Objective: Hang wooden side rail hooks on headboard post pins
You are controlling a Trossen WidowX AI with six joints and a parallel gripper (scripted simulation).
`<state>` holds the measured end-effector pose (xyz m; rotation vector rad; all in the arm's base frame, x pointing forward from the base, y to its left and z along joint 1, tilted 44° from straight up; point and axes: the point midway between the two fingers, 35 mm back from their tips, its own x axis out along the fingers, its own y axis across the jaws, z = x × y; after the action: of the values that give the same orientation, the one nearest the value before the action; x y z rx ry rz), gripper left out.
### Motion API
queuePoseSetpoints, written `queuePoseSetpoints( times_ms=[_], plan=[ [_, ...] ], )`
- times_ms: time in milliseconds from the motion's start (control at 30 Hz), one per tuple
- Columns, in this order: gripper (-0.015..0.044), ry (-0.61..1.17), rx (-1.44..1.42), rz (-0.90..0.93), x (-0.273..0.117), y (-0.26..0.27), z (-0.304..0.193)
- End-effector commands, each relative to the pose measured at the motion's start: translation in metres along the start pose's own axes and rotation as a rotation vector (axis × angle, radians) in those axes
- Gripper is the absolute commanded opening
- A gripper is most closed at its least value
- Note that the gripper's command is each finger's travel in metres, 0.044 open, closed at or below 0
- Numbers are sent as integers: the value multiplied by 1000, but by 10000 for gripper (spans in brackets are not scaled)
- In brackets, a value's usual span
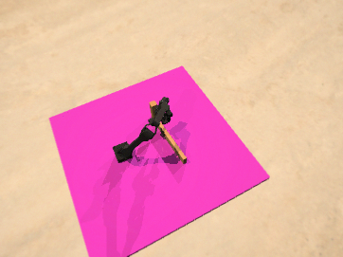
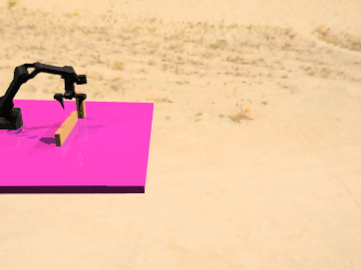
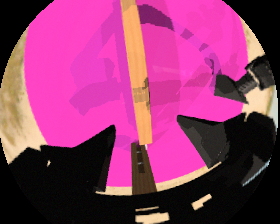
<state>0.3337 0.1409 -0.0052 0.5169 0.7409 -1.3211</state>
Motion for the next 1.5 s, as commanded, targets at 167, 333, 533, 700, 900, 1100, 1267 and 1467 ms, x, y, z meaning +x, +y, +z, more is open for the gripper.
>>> queuePoseSetpoints(
  times_ms=[167,333,533,700,900,1100,1267,1467],
  plan=[
    [440,-4,-4,9,16,0,0],
    [440,-4,-4,10,24,1,-1],
    [440,-4,-4,10,33,2,-1],
    [440,-4,-4,10,41,2,-1],
    [440,-4,-4,10,51,2,-1],
    [440,-5,-3,10,61,2,0],
    [440,-5,-3,10,69,2,0],
    [440,-6,-3,10,78,1,0]
  ],
)
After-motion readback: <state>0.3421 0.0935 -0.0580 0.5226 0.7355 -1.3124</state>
